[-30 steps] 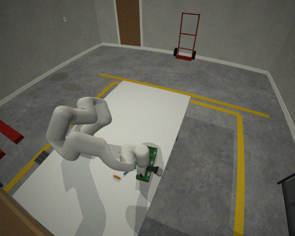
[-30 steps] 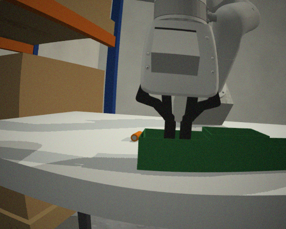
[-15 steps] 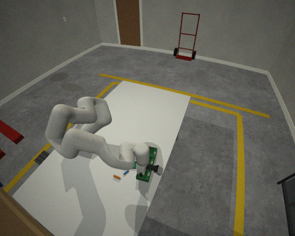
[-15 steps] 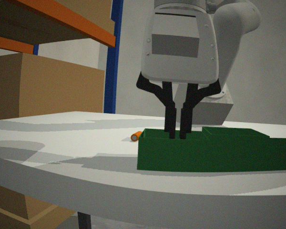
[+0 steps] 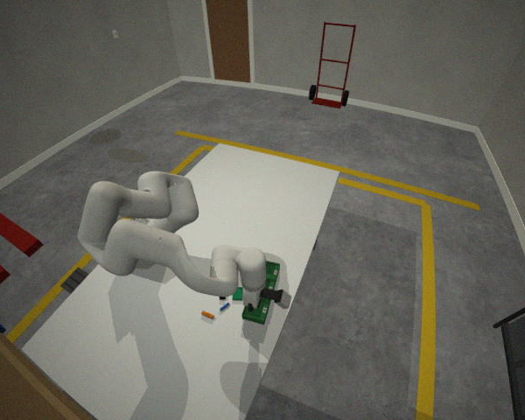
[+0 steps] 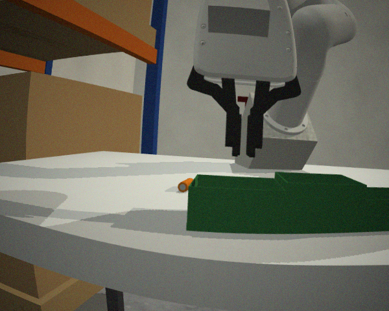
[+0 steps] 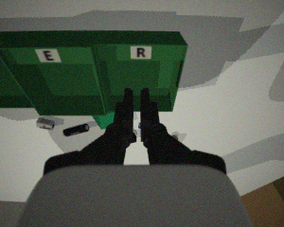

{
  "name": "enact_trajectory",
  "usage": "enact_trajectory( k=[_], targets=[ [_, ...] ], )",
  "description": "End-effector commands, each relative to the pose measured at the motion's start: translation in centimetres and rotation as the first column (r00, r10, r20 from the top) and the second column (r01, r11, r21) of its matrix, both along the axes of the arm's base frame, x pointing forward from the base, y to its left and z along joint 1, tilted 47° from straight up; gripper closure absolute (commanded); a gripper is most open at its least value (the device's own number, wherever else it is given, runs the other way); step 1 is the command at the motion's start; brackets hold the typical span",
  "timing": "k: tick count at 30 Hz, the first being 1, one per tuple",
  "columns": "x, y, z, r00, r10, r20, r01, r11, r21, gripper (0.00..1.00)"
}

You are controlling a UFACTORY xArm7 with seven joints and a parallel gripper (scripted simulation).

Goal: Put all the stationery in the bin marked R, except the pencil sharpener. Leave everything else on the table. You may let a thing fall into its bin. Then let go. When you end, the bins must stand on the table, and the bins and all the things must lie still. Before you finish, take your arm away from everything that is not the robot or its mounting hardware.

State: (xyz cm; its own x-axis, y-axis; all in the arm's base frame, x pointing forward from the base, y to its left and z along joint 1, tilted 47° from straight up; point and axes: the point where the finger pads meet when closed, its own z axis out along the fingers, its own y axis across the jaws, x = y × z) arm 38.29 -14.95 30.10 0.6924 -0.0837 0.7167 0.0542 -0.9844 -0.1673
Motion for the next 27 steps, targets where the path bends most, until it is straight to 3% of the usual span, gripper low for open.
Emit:
enact_trajectory(
  k=[1,5,20,27],
  targets=[
    [-0.8,-0.2,0.8,1.0,-0.001,0.001,0.001,1.0,0.0,0.93],
    [-0.8,-0.2,0.8,1.0,-0.001,0.001,0.001,1.0,0.0,0.93],
    [-1.5,7.2,1.8,1.0,-0.001,0.001,0.001,1.0,0.0,0.93],
    [-1.6,8.1,1.9,1.0,-0.001,0.001,0.001,1.0,0.0,0.93]
  ],
)
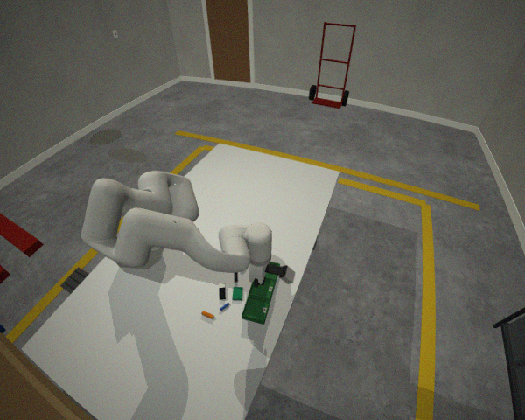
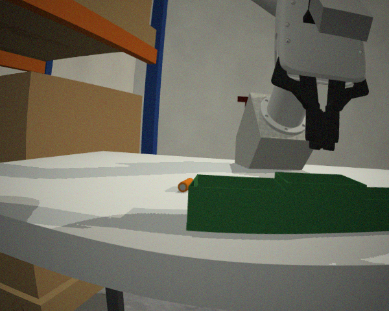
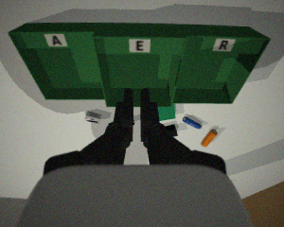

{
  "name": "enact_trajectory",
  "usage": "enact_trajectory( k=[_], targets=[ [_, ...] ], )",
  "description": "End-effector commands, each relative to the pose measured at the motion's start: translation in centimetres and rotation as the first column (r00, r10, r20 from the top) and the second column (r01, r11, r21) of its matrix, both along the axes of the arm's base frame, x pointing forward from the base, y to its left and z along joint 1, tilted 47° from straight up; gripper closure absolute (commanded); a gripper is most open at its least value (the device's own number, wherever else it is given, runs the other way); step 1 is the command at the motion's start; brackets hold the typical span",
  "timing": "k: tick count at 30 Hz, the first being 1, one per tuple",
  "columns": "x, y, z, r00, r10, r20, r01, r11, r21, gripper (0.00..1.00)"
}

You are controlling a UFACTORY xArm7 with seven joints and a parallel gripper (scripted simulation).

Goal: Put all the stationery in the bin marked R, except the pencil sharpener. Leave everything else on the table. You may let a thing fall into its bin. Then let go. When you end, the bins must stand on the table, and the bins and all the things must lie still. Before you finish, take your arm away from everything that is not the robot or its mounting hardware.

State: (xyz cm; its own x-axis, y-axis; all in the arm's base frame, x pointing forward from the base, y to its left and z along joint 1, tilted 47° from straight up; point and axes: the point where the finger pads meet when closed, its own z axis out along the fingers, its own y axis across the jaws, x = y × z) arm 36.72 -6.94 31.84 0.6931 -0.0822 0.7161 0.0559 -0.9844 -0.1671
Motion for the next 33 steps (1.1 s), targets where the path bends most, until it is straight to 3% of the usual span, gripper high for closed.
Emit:
enact_trajectory(
  k=[1,24,33],
  targets=[
    [0.2,0.1,0.0,1.0,-0.003,0.002,0.003,1.0,0.0,0.93],
    [4.2,1.0,-3.8,1.0,-0.002,0.002,0.002,1.0,0.0,0.93],
    [4.3,1.0,-3.9,1.0,-0.002,0.002,0.002,1.0,0.0,0.93]
  ],
)
